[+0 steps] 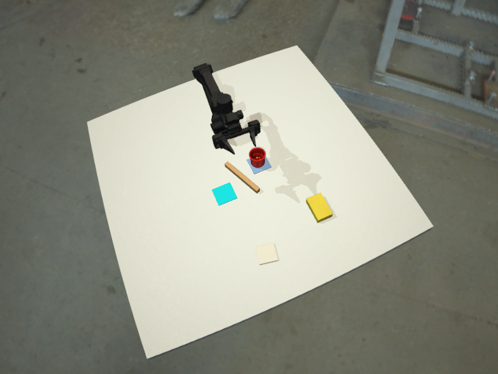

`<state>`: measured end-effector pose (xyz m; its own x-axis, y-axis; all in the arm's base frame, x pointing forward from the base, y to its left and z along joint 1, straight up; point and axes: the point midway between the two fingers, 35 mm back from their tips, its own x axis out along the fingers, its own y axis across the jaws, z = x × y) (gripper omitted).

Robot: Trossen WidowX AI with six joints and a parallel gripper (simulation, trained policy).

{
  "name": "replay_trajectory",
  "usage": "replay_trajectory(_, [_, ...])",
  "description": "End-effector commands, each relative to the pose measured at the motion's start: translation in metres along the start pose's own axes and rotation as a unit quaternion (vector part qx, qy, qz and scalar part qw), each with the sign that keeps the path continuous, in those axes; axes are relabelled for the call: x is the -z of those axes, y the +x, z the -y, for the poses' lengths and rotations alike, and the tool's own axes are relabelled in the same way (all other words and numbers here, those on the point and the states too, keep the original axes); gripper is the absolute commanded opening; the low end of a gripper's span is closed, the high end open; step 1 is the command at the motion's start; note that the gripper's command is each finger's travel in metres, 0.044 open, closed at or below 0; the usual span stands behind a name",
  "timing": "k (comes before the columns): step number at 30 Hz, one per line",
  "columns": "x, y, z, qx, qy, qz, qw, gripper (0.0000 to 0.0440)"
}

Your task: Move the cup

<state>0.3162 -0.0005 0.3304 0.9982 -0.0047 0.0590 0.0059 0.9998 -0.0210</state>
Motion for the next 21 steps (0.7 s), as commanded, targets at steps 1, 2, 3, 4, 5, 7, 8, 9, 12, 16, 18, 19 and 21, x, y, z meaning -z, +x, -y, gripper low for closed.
replay_trajectory(1, [0.000,0.000,-0.001,-0.001,0.001,-0.001,1.000,0.0374])
replay_trajectory(2, [0.000,-0.001,-0.001,-0.003,0.001,-0.002,1.000,0.0348])
replay_trajectory(3, [0.000,-0.001,-0.002,-0.004,0.002,-0.005,1.000,0.0321])
replay_trajectory(4, [0.000,-0.002,-0.002,-0.005,0.003,-0.007,1.000,0.0295])
replay_trajectory(5, [0.000,-0.002,-0.003,-0.006,0.005,-0.010,1.000,0.0269])
replay_trajectory(7, [0.000,-0.003,-0.004,-0.009,0.008,-0.016,1.000,0.0216])
replay_trajectory(8, [0.000,-0.004,-0.005,-0.010,0.010,-0.020,1.000,0.0190])
replay_trajectory(9, [0.001,-0.004,-0.006,-0.012,0.012,-0.024,1.000,0.0164])
replay_trajectory(12, [0.002,-0.005,-0.008,-0.016,0.020,-0.036,0.999,0.0091])
replay_trajectory(16, [0.003,-0.006,-0.013,-0.023,0.035,-0.056,0.998,0.0073])
replay_trajectory(18, [0.003,-0.006,-0.016,-0.027,0.046,-0.066,0.996,0.0076])
replay_trajectory(19, [0.003,-0.006,-0.017,-0.029,0.051,-0.072,0.996,0.0079])
replay_trajectory(21, [0.002,-0.006,-0.020,-0.033,0.062,-0.083,0.994,0.0088])
